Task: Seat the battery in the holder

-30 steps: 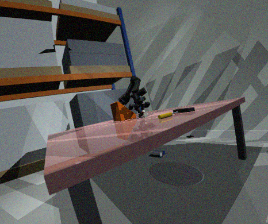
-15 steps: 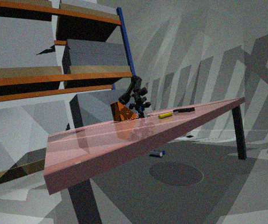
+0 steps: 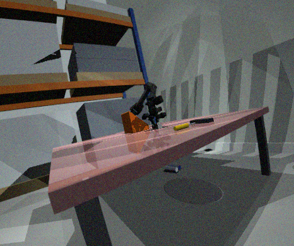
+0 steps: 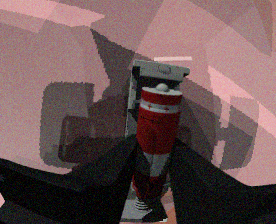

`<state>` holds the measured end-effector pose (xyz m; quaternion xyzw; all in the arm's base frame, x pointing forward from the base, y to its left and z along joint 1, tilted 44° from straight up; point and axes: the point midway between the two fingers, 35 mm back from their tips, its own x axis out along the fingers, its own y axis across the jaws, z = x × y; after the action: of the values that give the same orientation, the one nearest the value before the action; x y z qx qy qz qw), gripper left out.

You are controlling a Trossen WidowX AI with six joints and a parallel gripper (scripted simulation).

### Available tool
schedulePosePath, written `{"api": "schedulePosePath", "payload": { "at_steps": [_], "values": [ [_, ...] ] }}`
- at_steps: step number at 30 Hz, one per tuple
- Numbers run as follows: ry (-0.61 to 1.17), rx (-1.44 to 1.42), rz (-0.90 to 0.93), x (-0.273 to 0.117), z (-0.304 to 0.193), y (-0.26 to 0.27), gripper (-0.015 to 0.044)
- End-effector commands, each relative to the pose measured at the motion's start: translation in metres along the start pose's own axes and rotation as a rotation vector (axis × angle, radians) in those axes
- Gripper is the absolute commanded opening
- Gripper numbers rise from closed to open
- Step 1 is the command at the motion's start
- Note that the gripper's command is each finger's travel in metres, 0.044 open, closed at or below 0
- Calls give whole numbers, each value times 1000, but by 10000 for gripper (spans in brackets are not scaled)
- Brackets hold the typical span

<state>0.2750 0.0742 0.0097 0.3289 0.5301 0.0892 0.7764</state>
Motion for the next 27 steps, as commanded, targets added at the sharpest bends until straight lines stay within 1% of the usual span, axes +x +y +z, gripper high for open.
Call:
{"api": "schedulePosePath", "payload": {
  "at_steps": [1,27],
  "values": [
    [44,5,-8,3,-6,-3,70],
    [199,-10,-20,6,-4,-1,70]
  ]
}}
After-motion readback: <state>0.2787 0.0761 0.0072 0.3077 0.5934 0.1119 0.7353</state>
